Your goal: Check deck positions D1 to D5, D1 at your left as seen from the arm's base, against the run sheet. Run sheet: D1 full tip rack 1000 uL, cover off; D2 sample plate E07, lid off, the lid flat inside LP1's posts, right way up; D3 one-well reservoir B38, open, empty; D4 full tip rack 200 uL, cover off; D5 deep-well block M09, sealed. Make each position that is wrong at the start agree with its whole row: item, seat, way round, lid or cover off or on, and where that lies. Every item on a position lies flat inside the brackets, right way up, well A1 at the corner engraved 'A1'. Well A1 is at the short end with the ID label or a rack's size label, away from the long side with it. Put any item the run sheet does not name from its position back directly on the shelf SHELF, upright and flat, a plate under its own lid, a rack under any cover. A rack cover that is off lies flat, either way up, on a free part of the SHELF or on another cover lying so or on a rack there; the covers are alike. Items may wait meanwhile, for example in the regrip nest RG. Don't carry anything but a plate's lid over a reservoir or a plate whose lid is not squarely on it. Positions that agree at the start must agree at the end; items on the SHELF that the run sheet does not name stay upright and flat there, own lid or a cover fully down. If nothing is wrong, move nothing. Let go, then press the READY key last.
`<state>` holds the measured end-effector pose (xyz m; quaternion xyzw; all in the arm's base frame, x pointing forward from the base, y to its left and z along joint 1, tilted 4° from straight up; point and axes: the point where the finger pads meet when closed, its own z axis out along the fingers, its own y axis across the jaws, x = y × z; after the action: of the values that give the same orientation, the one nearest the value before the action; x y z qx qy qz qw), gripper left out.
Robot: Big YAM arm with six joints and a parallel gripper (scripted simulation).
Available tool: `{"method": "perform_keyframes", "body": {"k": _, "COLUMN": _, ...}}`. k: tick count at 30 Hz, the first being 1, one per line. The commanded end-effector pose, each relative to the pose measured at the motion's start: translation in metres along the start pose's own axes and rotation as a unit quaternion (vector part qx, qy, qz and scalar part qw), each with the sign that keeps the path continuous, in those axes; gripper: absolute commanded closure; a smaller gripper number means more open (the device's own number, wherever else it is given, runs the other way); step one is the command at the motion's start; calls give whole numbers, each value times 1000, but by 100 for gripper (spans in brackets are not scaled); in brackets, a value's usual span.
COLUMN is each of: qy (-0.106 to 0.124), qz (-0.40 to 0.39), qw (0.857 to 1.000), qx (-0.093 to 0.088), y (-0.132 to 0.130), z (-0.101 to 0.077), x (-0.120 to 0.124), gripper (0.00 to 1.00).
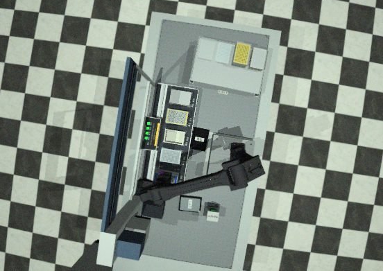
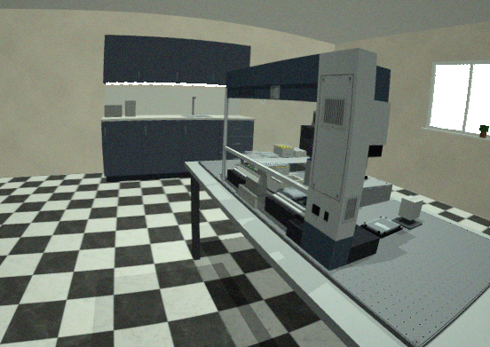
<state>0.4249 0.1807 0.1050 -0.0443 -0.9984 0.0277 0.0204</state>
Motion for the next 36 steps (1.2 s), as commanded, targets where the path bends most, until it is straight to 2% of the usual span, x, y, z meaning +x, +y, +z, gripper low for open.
{"method": "perform_keyframes", "body": {"k": 1, "qy": -38, "qz": 0, "qw": 999, "qx": -22, "y": 15, "z": -44, "x": -17, "gripper": 100}}
{"method": "perform_keyframes", "body": {"k": 3, "qy": -40, "qz": 1, "qw": 999, "qx": -23, "y": 14, "z": -50, "x": -17, "gripper": 100}}
{"method": "perform_keyframes", "body": {"k": 8, "qy": -32, "qz": 0, "qw": 999, "qx": -18, "y": 14, "z": -46, "x": -17, "gripper": 100}}
{"method": "perform_keyframes", "body": {"k": 12, "qy": -41, "qz": 0, "qw": 999, "qx": -23, "y": 14, "z": -62, "x": -16, "gripper": 100}}
{"method": "perform_keyframes", "body": {"k": 15, "qy": -34, "qz": 0, "qw": 999, "qx": -19, "y": 14, "z": -60, "x": -17, "gripper": 100}}
{"method": "perform_keyframes", "body": {"k": 19, "qy": -40, "qz": 0, "qw": 999, "qx": -23, "y": 13, "z": -73, "x": -15, "gripper": 100}}
{"method": "perform_keyframes", "body": {"k": 25, "qy": -33, "qz": 0, "qw": 999, "qx": -19, "y": 14, "z": -72, "x": -16, "gripper": 100}}
{"method": "perform_keyframes", "body": {"k": 28, "qy": -40, "qz": 1, "qw": 999, "qx": -23, "y": 12, "z": -85, "x": -15, "gripper": 100}}
{"method": "perform_keyframes", "body": {"k": 32, "qy": -34, "qz": 0, "qw": 999, "qx": -20, "y": 13, "z": -86, "x": -15, "gripper": 100}}
{"method": "perform_keyframes", "body": {"k": 36, "qy": -39, "qz": 0, "qw": 999, "qx": -22, "y": 12, "z": -97, "x": -13, "gripper": 100}}
